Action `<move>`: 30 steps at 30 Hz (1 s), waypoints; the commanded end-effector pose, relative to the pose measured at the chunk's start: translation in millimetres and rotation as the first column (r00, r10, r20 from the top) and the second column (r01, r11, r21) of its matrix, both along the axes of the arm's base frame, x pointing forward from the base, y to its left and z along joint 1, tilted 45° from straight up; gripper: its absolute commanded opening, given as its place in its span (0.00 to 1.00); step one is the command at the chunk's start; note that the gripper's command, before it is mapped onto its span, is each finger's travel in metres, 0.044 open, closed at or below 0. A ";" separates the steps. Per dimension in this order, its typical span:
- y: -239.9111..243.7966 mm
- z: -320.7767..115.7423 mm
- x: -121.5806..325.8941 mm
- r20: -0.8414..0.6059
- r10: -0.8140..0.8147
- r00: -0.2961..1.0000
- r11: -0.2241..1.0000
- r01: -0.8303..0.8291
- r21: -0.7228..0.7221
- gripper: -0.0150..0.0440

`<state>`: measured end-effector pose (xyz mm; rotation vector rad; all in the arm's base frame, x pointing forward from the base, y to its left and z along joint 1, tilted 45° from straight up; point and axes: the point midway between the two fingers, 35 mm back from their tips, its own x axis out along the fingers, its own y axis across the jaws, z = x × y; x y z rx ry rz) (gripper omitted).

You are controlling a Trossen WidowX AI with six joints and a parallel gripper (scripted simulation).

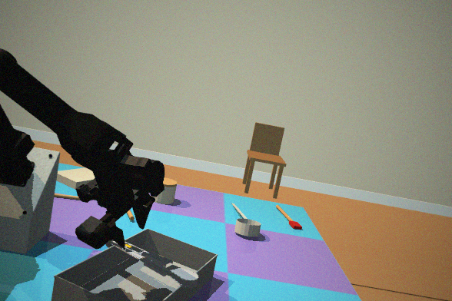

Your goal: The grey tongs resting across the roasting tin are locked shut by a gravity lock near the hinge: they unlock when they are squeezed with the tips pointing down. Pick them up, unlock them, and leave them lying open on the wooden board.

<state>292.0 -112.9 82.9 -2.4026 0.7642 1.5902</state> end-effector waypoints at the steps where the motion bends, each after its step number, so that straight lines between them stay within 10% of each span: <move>1: -2.1 -1.8 -1.2 -0.017 0.003 1.000 1.000 -0.003 -0.002 0.69; 30: -13.4 -32.5 13.1 -0.017 0.003 1.000 1.000 -0.003 -0.003 0.69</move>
